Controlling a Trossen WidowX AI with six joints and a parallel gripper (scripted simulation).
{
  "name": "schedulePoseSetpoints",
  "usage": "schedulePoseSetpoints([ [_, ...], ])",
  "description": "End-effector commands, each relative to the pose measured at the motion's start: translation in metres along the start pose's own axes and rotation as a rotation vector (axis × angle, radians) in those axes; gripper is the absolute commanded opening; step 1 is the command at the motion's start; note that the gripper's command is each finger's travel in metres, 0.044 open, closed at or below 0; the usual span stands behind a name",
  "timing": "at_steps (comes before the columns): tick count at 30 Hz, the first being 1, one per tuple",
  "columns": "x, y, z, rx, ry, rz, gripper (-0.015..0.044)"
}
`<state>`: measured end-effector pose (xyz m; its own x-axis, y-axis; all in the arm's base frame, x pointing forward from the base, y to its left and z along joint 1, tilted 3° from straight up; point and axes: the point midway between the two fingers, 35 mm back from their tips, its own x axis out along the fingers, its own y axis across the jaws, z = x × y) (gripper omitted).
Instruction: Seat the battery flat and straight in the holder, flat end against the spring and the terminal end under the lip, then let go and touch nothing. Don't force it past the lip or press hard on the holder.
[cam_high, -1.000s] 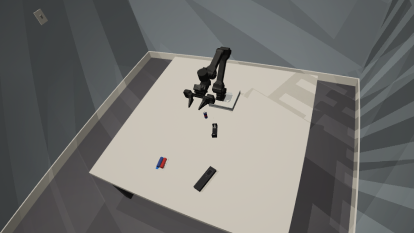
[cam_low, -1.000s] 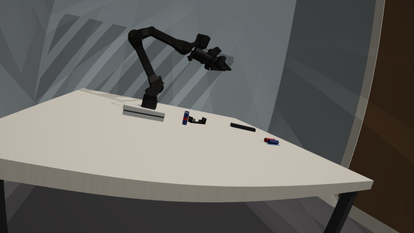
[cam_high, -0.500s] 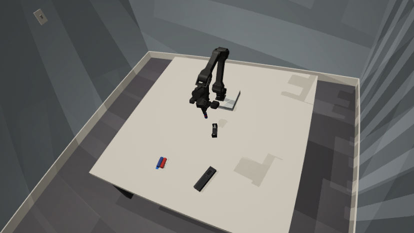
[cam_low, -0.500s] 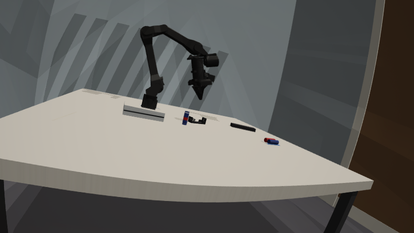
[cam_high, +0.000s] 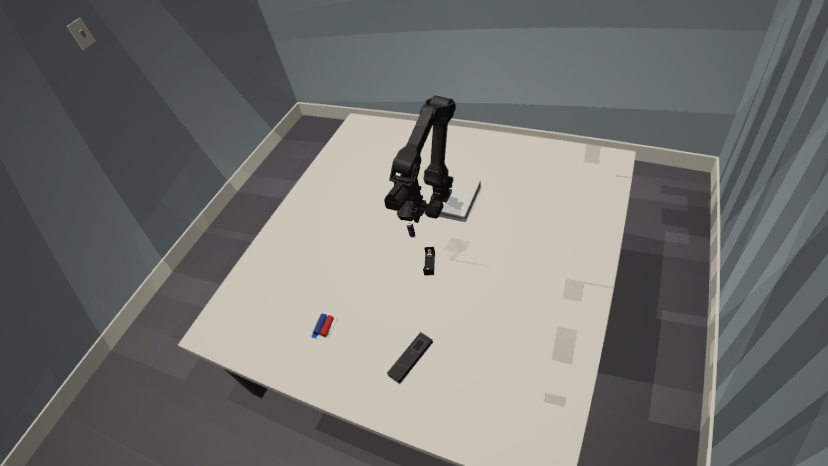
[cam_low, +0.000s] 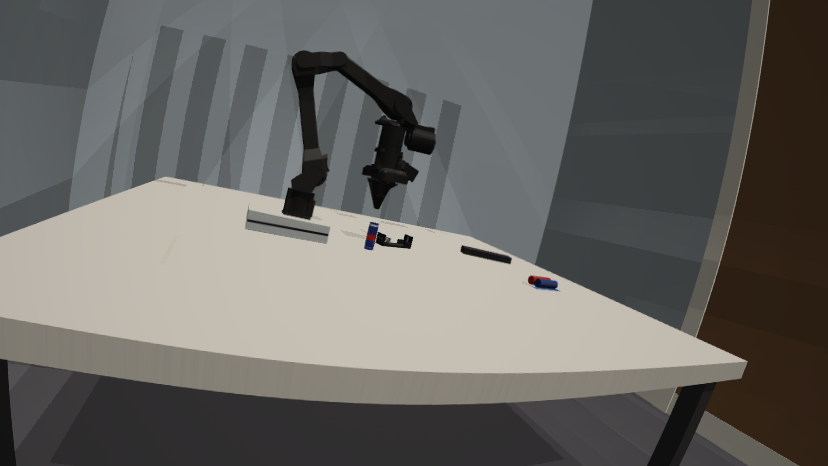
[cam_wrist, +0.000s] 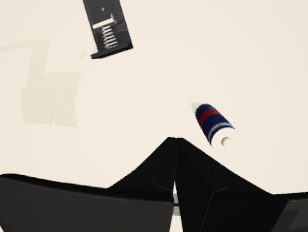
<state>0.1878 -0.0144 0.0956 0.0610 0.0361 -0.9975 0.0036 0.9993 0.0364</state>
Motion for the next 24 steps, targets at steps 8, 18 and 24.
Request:
schedulePoseSetpoints([
  [8, 0.052, 0.001, -0.009, 0.003, 0.023, 0.006, 0.0],
  [18, 0.052, -0.013, -0.007, 0.003, 0.023, 0.004, 0.0],
  [24, 0.052, -0.023, -0.007, 0.003, 0.023, 0.003, 0.0],
])
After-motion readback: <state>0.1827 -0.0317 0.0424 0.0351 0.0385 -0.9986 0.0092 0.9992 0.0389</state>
